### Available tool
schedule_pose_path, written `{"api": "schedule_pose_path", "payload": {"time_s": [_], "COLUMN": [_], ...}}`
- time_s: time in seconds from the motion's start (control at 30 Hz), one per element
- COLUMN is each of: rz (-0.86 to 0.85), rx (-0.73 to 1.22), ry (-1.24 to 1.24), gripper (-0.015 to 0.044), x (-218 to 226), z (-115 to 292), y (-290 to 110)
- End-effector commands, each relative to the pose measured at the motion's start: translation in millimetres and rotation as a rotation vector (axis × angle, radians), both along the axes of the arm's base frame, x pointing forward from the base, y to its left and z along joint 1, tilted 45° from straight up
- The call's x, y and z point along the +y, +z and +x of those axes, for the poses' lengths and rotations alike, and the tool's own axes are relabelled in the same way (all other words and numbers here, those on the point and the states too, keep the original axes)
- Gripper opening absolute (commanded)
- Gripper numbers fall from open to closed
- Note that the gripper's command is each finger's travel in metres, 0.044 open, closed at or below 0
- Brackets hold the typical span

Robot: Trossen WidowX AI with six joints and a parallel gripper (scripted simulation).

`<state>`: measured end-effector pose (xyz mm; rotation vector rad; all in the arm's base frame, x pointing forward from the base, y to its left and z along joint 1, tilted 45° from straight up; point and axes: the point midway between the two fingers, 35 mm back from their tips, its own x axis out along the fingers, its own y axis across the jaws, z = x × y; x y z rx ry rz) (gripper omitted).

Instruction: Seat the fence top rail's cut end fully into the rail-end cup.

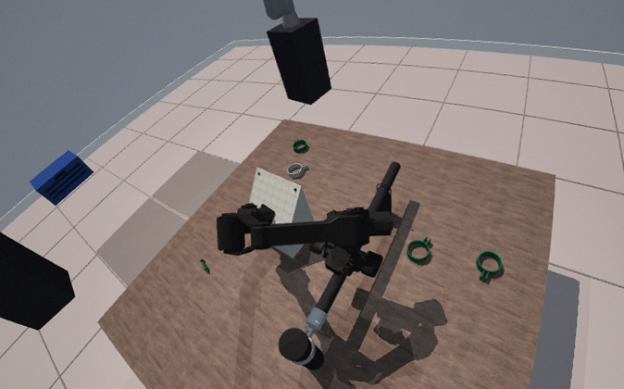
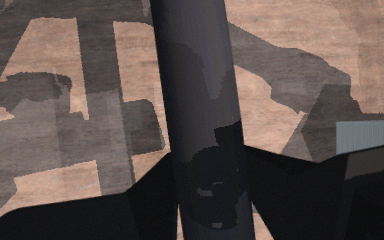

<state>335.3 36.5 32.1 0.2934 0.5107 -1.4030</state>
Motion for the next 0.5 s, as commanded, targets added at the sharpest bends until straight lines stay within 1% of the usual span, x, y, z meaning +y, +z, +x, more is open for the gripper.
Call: {"api": "schedule_pose_path", "payload": {"time_s": [0.0,0.47], "rz": [-0.001,-0.001], "rx": [-0.003,-0.003], "ry": [0.001,0.001], "gripper": [0.0,0.0], "x": [-0.1,-2.3], "z": [0.5,3.1], "y": [1.1,7.8]}}
